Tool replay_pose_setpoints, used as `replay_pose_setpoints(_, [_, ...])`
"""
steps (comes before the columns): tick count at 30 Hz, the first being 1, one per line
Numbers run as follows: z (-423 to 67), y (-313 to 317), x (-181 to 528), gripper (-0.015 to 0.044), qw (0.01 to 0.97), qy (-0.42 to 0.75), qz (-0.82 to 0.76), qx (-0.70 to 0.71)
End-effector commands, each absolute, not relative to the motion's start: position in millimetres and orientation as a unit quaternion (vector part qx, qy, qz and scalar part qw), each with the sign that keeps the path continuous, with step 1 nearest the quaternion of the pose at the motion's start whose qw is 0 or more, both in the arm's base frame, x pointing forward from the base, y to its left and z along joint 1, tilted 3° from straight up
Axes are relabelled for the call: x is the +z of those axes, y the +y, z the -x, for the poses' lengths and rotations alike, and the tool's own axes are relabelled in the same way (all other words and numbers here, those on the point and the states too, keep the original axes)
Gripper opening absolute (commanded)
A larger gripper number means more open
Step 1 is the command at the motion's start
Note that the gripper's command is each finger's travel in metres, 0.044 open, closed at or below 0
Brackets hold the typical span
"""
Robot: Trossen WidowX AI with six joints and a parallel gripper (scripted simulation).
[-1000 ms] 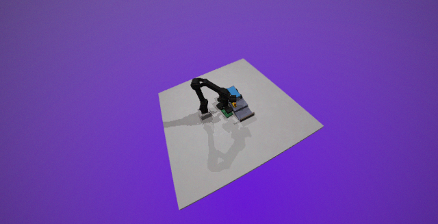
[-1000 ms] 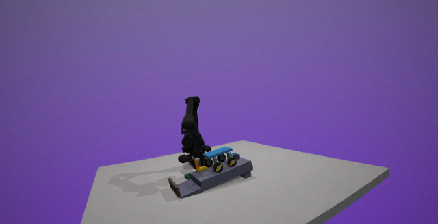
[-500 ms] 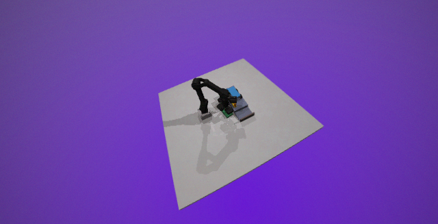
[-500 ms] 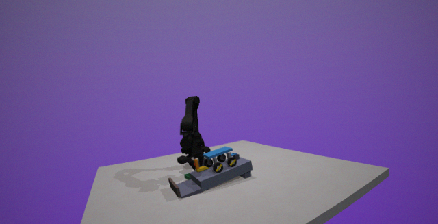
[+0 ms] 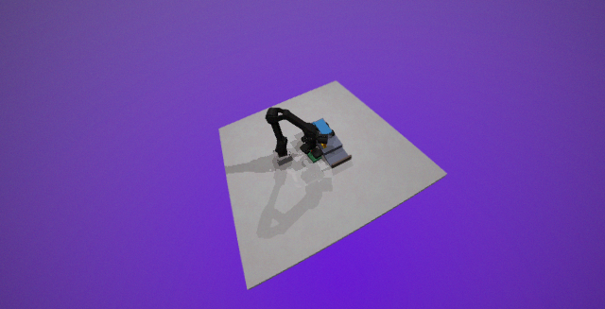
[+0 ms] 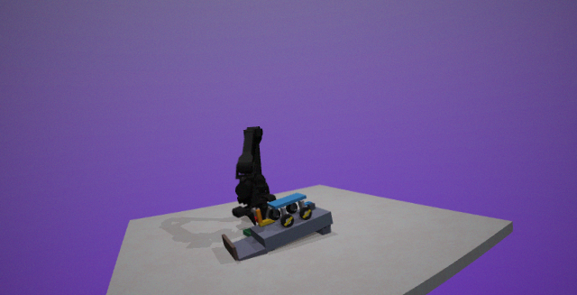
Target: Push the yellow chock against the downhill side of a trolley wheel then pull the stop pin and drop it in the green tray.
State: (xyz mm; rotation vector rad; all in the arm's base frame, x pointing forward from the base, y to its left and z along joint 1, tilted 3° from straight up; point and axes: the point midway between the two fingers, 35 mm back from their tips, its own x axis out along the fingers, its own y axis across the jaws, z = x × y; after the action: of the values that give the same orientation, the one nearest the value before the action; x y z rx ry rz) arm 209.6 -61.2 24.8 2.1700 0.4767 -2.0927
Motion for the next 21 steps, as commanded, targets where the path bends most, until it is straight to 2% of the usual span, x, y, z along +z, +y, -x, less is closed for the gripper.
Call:
replay_pose_setpoints(1, [-211.4, -63.4, 23.8, 0.0190, 0.048, 0.157, -0.711, -0.684])
replay_pose_setpoints(21, [-214.1, -70.7, 17.5, 0.0190, 0.048, 0.157, -0.711, -0.684])
